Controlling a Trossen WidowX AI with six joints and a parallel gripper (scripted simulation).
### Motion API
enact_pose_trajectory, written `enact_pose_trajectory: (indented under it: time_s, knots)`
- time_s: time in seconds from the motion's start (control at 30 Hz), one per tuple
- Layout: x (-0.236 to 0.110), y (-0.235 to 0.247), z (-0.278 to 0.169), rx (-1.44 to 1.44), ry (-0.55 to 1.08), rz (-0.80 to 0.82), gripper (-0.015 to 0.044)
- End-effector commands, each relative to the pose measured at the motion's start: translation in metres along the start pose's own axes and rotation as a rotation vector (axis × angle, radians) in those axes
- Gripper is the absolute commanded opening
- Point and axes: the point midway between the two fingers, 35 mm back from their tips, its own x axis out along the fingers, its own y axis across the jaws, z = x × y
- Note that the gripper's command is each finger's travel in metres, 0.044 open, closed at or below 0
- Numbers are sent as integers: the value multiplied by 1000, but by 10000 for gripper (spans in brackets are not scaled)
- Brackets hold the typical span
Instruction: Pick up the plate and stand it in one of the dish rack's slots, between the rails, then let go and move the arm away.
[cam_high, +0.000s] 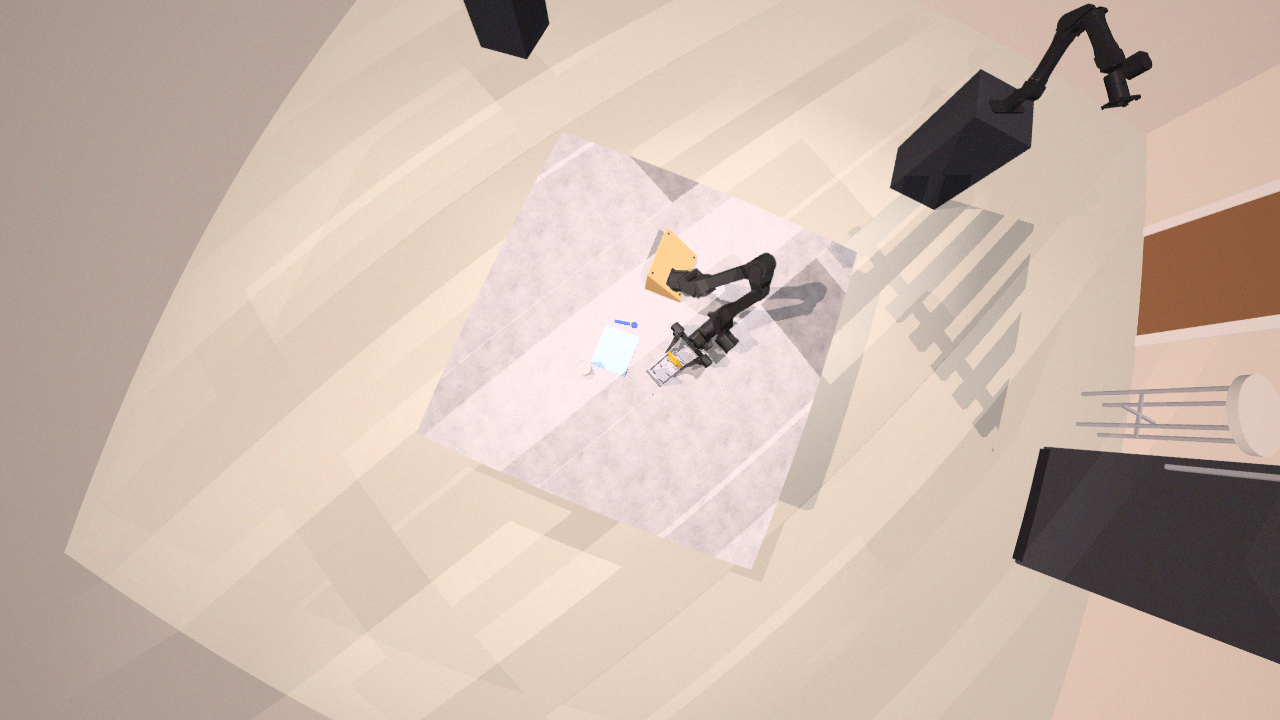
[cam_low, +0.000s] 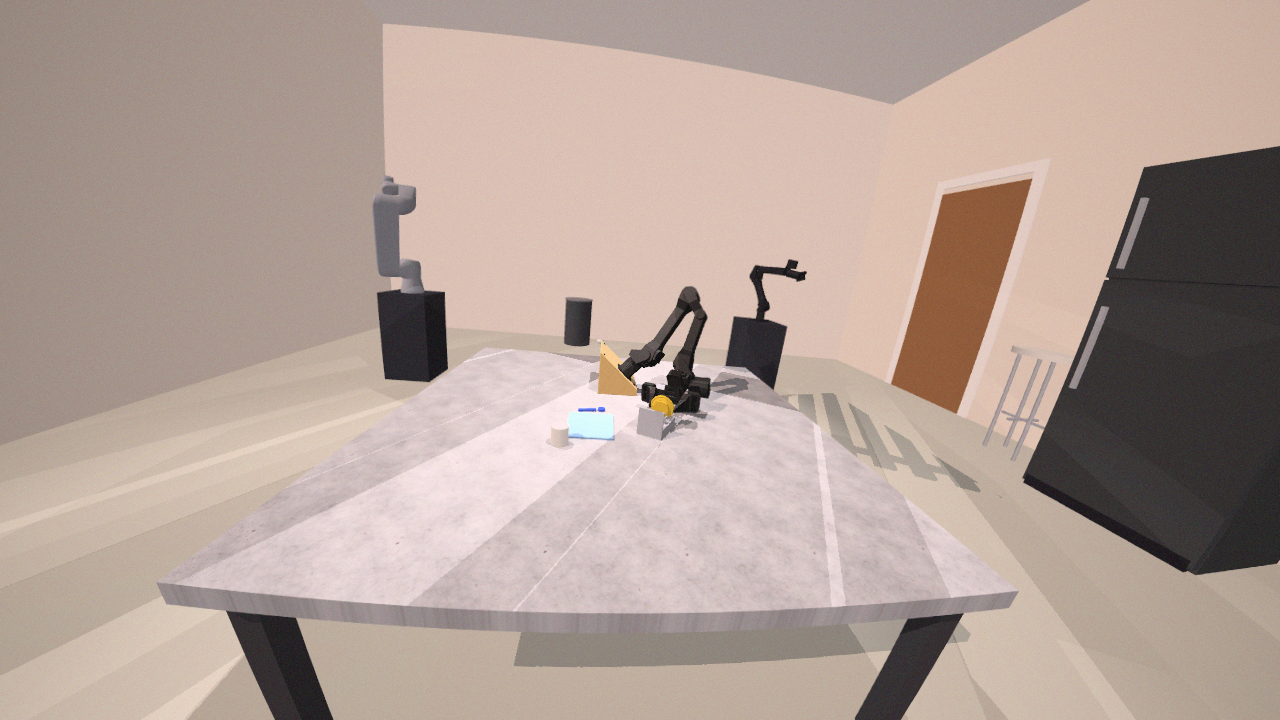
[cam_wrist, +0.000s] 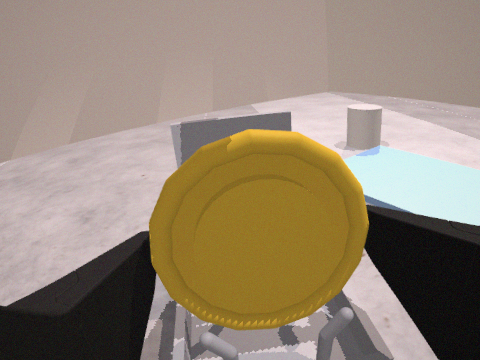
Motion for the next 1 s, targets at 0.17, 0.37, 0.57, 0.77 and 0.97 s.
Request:
enact_pose_trajectory:
  time_s: [0.17, 0.37, 0.57, 0.77, 0.97]
  knots:
    - [0, 0, 0, 0, 0, 0, 400]
    - [0, 0, 0, 0, 0, 0, 400]
    - [3, 6, 28, 1, 10, -17, 400]
    - [1, 10, 81, -7, 9, -16, 400]
    - [-4, 8, 118, -24, -12, 5, 400]
